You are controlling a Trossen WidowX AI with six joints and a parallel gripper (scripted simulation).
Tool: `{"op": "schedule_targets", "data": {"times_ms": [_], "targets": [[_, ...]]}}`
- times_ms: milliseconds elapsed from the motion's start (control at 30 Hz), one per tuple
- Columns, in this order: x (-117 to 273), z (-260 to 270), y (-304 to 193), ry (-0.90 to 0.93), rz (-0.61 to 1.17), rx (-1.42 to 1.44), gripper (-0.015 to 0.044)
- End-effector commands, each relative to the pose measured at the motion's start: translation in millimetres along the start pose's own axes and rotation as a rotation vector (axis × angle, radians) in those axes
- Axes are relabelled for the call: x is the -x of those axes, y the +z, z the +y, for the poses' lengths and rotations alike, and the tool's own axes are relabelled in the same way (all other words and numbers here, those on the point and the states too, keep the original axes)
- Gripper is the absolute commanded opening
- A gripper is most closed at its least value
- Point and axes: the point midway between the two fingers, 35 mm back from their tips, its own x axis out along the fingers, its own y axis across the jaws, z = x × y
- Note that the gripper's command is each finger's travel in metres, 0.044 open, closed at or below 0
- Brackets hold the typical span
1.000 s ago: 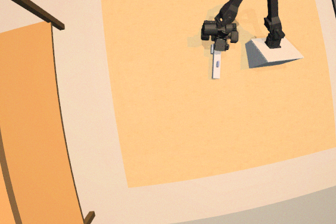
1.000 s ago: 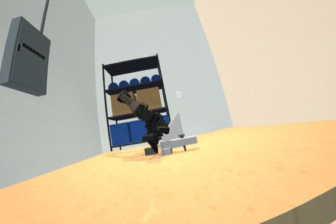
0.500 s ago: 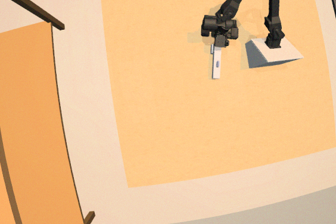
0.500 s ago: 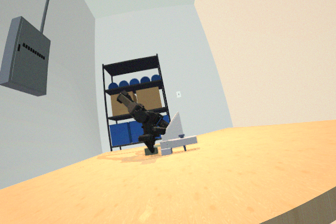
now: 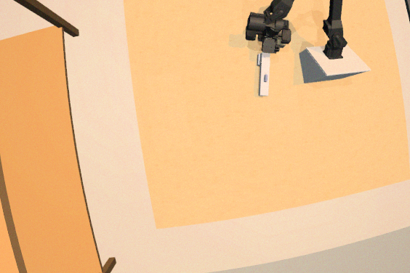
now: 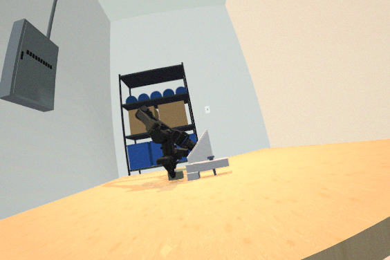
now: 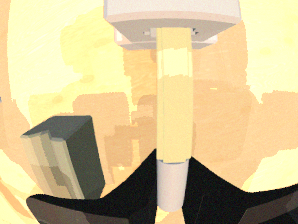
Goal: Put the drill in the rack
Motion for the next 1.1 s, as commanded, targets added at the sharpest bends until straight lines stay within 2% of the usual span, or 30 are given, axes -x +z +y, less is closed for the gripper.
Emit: {"op": "schedule_targets", "data": {"times_ms": [0, 433, 1067], "targets": [[0, 0, 1, -0.001, 0.000, -0.002, 0.0105], [-1, 0, 5, -0.003, -0.001, 0.002, 0.0440], [-4, -1, 14, -0.003, -0.002, 0.003, 0.0440]]}}
